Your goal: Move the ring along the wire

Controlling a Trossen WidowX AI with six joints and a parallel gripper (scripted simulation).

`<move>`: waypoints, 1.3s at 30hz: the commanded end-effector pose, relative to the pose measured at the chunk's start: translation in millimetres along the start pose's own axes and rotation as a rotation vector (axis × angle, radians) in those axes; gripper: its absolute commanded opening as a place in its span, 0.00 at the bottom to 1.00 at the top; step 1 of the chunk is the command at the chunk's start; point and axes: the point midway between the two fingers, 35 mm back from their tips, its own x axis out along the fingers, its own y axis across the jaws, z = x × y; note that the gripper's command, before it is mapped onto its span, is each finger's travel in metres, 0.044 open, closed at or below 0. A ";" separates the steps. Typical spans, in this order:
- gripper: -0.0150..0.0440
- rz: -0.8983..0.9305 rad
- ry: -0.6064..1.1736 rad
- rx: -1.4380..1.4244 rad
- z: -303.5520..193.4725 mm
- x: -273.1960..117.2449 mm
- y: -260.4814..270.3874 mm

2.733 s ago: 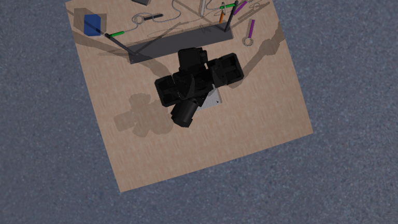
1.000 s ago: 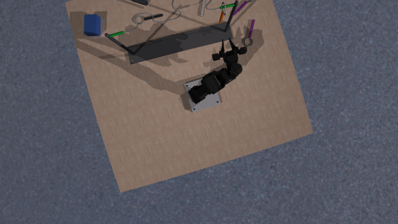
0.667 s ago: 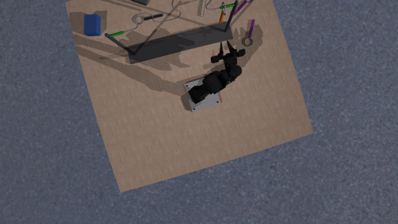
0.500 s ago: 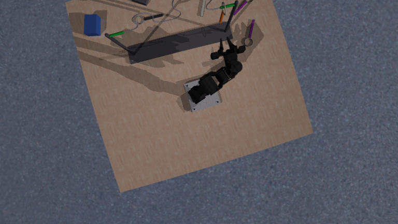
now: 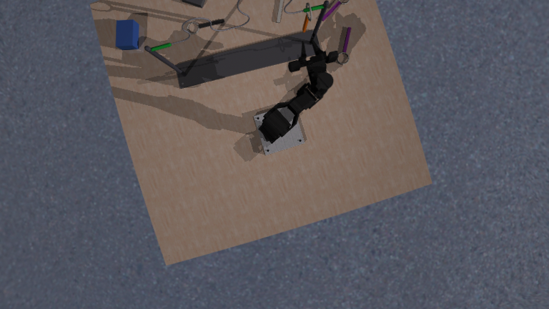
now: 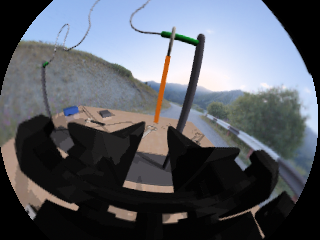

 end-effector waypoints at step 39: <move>0.53 -0.001 -0.008 0.005 3.5 66.3 0.1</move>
